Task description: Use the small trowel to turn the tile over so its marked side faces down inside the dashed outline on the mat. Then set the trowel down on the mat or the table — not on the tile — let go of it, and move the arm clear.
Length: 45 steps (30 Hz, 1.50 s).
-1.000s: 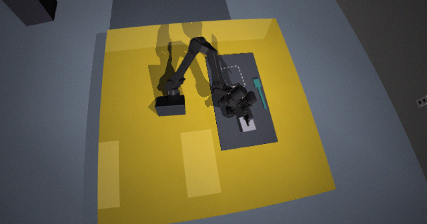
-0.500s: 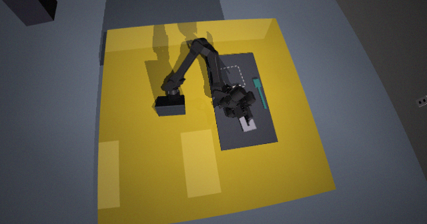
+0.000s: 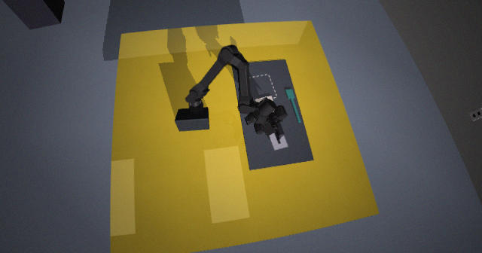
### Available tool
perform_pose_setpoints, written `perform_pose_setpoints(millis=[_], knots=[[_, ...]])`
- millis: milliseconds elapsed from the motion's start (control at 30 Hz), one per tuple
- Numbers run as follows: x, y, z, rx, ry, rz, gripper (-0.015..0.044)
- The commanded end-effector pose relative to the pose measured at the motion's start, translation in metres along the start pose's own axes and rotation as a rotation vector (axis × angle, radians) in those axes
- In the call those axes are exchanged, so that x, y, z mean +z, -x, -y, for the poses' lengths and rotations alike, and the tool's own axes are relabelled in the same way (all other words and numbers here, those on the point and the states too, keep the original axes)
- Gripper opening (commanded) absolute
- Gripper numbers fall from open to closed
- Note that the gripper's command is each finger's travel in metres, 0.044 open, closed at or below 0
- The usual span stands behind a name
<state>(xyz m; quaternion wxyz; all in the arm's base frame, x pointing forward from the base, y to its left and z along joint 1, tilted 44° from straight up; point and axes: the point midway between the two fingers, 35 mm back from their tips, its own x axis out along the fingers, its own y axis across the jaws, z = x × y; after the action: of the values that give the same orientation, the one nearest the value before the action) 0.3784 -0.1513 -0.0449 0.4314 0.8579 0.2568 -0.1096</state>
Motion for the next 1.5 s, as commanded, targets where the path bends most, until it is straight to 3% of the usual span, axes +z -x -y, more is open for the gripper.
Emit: perform_pose_setpoints(millis=[0,1100,1467], knots=[[0.002,0.0,0.001,0.011,0.0,0.012,0.0],[-0.045,0.002,-0.002,0.01,-0.002,0.011,0.0],[-0.04,0.008,-0.009,0.011,-0.079,-0.054,0.0]])
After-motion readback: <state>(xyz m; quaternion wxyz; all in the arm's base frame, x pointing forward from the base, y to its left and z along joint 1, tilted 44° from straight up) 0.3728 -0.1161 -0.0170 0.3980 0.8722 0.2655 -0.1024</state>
